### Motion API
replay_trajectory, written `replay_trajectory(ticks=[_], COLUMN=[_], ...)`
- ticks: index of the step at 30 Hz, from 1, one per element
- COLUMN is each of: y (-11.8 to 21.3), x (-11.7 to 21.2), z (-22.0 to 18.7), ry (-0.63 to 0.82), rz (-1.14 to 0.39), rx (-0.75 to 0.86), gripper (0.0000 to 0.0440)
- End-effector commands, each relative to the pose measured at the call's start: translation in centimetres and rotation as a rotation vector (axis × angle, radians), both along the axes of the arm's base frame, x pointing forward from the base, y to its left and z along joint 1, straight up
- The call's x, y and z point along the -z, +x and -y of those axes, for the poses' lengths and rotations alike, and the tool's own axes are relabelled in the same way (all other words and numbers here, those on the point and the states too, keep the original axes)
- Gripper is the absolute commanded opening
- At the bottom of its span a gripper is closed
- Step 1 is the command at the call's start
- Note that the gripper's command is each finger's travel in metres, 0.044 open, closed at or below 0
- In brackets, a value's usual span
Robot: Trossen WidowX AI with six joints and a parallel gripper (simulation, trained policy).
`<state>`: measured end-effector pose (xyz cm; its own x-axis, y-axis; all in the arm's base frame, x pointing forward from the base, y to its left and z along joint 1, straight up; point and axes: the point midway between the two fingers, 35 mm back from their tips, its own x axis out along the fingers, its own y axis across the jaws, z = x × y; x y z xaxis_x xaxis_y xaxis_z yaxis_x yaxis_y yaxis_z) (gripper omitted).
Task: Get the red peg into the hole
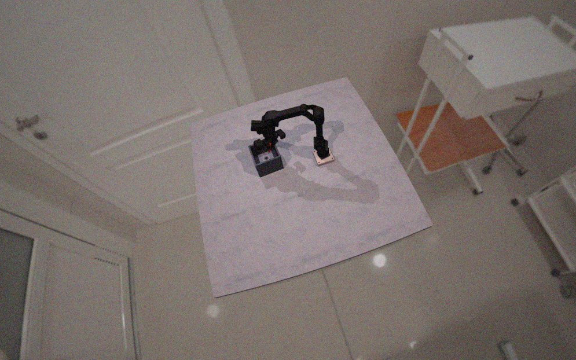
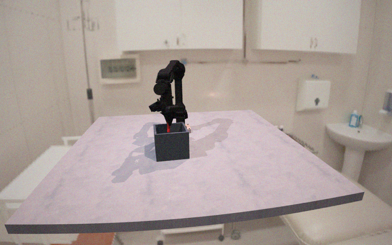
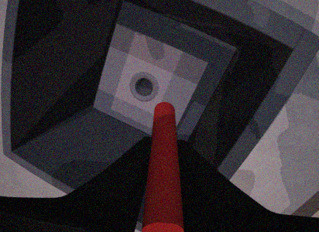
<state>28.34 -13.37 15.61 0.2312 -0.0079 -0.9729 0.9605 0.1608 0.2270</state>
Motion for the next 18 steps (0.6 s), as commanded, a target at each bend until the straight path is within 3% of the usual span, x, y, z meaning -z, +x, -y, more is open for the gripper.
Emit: replay_trajectory(ticks=[1,18], y=[0.6,3.1], x=[1.3,5.7], z=[0.3,0.0], ry=[0.012,0.036], rz=[-0.008,-0.01], rx=[-0.017,-0.131], gripper=[0.0,0.0])
